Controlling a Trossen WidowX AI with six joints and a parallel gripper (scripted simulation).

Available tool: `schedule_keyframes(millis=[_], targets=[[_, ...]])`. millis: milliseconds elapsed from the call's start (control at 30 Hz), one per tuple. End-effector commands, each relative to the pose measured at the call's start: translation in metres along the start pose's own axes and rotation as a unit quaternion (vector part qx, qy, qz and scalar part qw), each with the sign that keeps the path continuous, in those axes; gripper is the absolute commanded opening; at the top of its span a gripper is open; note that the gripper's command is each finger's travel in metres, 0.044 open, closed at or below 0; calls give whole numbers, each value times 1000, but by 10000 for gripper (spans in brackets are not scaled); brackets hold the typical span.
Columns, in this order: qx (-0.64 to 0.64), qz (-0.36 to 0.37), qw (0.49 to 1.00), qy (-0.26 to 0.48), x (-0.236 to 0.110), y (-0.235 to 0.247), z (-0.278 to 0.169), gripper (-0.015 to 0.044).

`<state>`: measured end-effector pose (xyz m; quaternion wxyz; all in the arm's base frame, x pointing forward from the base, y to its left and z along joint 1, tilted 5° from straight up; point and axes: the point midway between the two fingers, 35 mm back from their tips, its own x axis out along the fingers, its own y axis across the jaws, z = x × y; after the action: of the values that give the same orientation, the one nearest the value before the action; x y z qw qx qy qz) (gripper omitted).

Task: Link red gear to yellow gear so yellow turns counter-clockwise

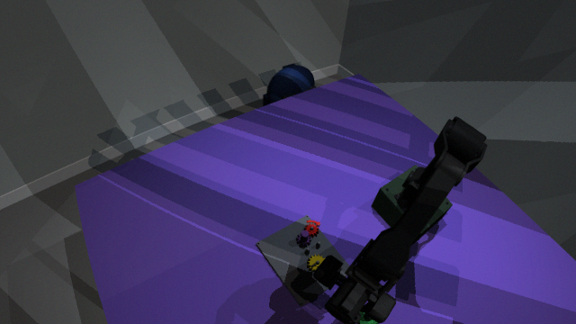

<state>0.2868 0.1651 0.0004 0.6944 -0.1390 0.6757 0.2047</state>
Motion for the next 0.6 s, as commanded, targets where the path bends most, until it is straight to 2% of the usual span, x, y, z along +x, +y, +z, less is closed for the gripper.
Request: schedule_keyframes(millis=[0,300,567], targets=[[2,1,1000,5,9,0,-3,440],[2,1,1000,5,13,0,-3,440],[2,1,1000,5,13,0,-3,230]])
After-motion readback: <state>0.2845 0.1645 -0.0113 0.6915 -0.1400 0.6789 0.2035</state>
